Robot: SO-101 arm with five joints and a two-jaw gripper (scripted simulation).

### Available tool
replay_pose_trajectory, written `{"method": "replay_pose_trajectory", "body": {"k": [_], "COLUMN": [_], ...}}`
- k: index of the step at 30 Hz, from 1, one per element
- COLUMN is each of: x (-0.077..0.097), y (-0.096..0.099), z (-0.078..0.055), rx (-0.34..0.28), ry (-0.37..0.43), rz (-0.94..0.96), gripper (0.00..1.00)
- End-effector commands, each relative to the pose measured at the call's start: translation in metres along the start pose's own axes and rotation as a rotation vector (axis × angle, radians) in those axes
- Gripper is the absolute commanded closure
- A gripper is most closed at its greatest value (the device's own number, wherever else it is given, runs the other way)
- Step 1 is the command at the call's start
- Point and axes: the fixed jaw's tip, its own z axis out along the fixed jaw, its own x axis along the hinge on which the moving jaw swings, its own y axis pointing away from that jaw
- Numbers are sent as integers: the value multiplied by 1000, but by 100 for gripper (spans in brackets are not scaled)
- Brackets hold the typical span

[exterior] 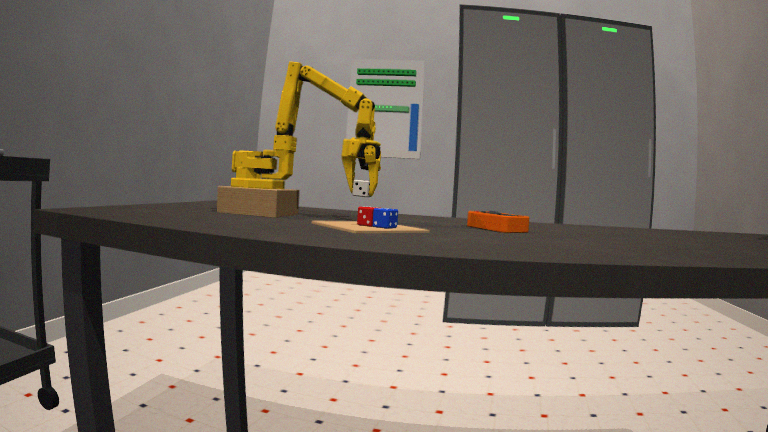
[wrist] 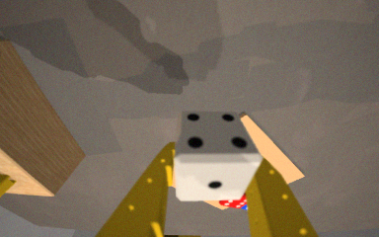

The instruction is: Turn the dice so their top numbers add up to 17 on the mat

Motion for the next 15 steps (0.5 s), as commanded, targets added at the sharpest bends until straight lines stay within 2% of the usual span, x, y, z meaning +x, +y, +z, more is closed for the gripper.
{"method": "replay_pose_trajectory", "body": {"k": [1,15], "x": [1,2], "y": [-3,-3], "z": [-4,-4], "rx": [21,21], "ry": [-4,-4], "rz": [-51,-129], "gripper": [100,100]}}
